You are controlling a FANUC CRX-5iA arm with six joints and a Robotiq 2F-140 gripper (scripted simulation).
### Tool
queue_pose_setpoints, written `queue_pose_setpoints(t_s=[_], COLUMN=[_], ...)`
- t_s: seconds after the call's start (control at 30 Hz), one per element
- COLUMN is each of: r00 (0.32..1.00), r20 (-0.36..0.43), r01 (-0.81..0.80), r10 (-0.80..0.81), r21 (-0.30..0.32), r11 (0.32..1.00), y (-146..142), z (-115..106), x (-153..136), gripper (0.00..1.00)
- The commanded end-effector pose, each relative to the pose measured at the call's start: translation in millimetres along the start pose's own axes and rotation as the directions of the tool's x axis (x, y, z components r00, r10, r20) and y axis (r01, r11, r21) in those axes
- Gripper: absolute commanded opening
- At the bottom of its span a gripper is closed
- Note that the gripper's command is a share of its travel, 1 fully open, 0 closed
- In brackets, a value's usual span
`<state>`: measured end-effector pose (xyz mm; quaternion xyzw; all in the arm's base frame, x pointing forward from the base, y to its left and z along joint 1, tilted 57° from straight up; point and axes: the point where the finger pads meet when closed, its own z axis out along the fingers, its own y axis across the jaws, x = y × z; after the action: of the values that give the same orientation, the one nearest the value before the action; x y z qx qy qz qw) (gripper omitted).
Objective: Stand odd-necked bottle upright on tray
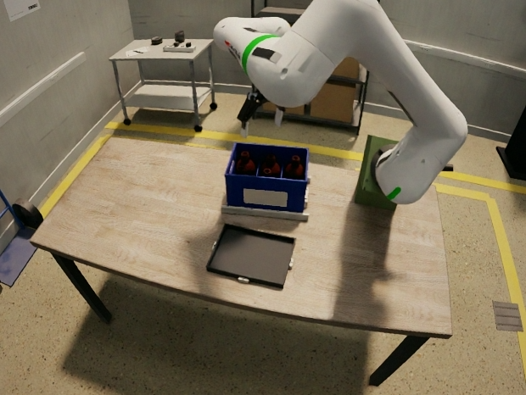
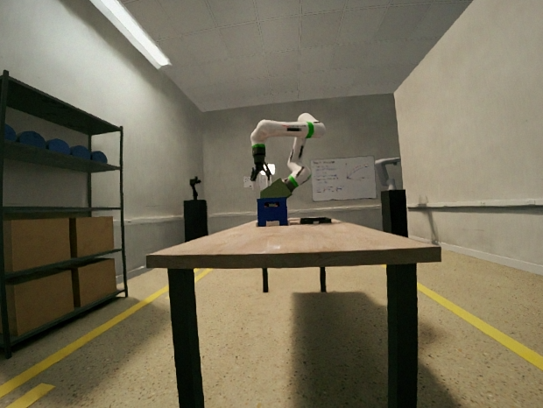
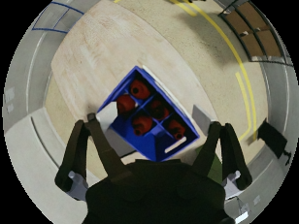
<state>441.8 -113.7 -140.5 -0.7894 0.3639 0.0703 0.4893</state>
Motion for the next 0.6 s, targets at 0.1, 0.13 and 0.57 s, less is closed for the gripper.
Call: queue_pose_setpoints(t_s=[0.1,0.13,0.57], r00=[0.998,0.998,0.998], r20=[0.063,0.063,0.063], r01=[0.007,0.007,0.007], r10=[-0.002,-0.002,-0.002], r21=[-0.084,-0.084,-0.084], r11=[0.996,0.996,0.996], y=[8.3,8.3,8.3], z=[-1.3,-1.3,-1.3], x=[-40.7,-40.8,-40.8], gripper=[1.00,1.00,0.10])
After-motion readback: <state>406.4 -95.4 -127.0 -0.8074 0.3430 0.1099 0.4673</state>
